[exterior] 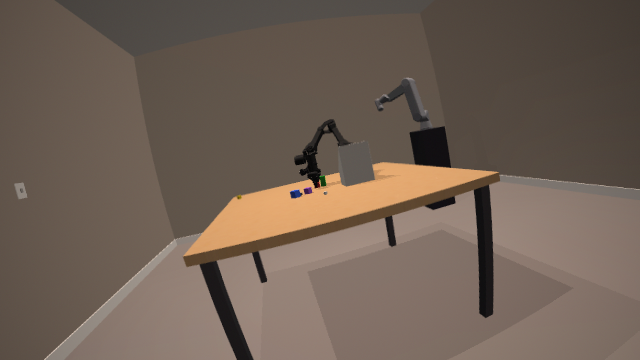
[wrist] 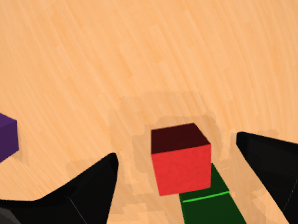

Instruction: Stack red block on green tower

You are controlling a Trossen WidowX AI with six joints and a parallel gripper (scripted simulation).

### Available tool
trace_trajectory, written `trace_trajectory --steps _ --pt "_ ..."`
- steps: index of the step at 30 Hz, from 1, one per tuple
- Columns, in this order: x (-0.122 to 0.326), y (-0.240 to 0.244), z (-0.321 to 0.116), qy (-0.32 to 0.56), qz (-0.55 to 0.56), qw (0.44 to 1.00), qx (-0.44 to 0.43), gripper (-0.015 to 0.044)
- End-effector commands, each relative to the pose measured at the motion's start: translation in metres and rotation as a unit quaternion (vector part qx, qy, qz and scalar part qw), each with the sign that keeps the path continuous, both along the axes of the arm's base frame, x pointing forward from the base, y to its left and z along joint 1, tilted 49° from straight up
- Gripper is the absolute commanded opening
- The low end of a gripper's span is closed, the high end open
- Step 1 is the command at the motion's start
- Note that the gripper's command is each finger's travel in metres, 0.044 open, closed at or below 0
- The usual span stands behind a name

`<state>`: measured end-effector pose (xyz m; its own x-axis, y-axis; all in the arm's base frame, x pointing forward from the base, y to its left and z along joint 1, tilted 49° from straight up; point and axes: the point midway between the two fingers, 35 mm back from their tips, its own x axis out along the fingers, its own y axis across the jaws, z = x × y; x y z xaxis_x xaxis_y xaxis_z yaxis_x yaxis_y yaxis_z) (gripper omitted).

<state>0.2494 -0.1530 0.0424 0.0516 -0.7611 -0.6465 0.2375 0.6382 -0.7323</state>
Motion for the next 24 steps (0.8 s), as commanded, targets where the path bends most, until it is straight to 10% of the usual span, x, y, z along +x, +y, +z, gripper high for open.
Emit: trace_trajectory --steps 1,15,24 --pt "0.0003 0.0002 -0.0008 0.001 0.002 1.0 0.001 0.044" --pt "0.0003 0.0005 -0.0006 0.0 0.0 1.0 0.0 0.0125" --pt "0.0003 0.0023 0.0008 0.0 0.0 1.0 0.0 0.0026"
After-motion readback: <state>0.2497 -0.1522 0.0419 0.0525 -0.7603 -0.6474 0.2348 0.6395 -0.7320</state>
